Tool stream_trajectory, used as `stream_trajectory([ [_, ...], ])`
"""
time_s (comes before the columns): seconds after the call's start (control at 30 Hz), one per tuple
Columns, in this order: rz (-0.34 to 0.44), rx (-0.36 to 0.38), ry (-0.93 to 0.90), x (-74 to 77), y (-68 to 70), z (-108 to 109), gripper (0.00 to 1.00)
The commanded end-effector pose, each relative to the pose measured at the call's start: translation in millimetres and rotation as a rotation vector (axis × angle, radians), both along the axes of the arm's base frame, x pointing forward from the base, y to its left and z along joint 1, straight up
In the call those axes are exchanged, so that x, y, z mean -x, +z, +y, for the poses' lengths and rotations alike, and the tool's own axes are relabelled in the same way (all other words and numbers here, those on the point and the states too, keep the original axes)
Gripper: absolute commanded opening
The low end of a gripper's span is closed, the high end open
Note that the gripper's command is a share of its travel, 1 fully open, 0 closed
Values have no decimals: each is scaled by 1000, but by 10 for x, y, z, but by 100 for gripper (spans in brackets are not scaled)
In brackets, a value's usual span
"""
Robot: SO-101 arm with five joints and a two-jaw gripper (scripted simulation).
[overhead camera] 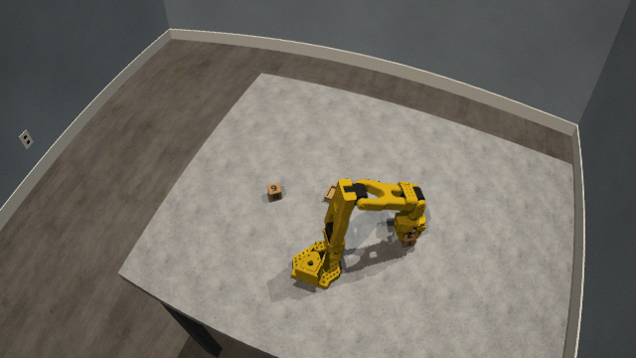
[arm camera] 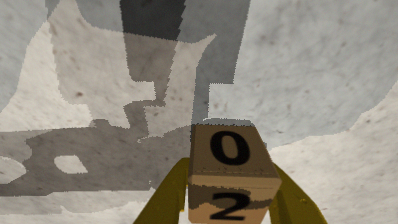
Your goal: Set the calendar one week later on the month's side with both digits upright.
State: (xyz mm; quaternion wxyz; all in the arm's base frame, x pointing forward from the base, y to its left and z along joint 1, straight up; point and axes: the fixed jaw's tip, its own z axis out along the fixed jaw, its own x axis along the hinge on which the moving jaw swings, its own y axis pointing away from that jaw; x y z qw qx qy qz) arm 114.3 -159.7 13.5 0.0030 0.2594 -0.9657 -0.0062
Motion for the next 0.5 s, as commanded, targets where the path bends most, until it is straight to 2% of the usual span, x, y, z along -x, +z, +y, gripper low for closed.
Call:
stream_trajectory([
  [0.0,-22,29,1,-23,57,-67,0],
  [0.27,-22,29,1,-24,67,-68,0],
  [0.47,-22,29,1,-27,161,-71,0],
])
